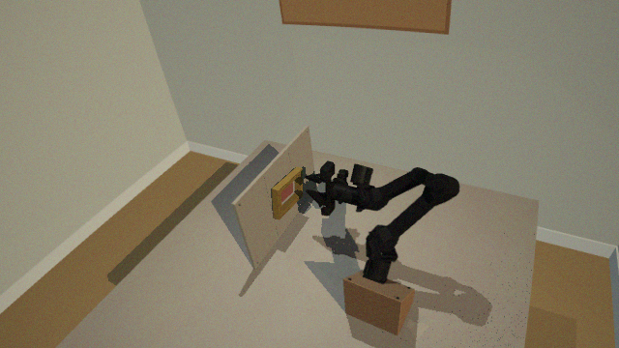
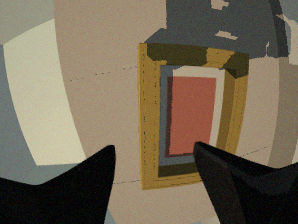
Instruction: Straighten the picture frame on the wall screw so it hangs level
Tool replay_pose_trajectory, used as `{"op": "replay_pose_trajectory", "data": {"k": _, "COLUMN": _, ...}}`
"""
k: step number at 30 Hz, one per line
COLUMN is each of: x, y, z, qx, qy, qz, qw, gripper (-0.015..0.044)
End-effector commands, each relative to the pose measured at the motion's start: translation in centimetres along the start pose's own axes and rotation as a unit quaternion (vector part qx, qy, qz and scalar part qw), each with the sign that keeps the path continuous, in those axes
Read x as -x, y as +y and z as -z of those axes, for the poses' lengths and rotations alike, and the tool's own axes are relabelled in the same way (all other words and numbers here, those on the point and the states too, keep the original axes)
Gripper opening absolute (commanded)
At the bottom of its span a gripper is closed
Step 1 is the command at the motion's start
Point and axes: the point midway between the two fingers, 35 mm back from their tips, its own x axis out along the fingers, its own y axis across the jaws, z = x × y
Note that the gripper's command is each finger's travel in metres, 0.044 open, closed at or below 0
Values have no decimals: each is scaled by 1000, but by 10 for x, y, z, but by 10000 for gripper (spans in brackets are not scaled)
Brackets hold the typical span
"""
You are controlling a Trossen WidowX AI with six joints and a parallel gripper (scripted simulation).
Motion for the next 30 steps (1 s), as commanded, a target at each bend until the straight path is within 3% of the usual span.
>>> {"op": "replay_pose_trajectory", "data": {"k": 1, "x": -25, "y": 1, "z": 2, "qx": -1, "qy": -2, "qz": -3, "qw": 1000, "gripper": 260}}
{"op": "replay_pose_trajectory", "data": {"k": 30, "x": -49, "y": 2, "z": 2, "qx": -1, "qy": -2, "qz": -4, "qw": 1000, "gripper": 260}}
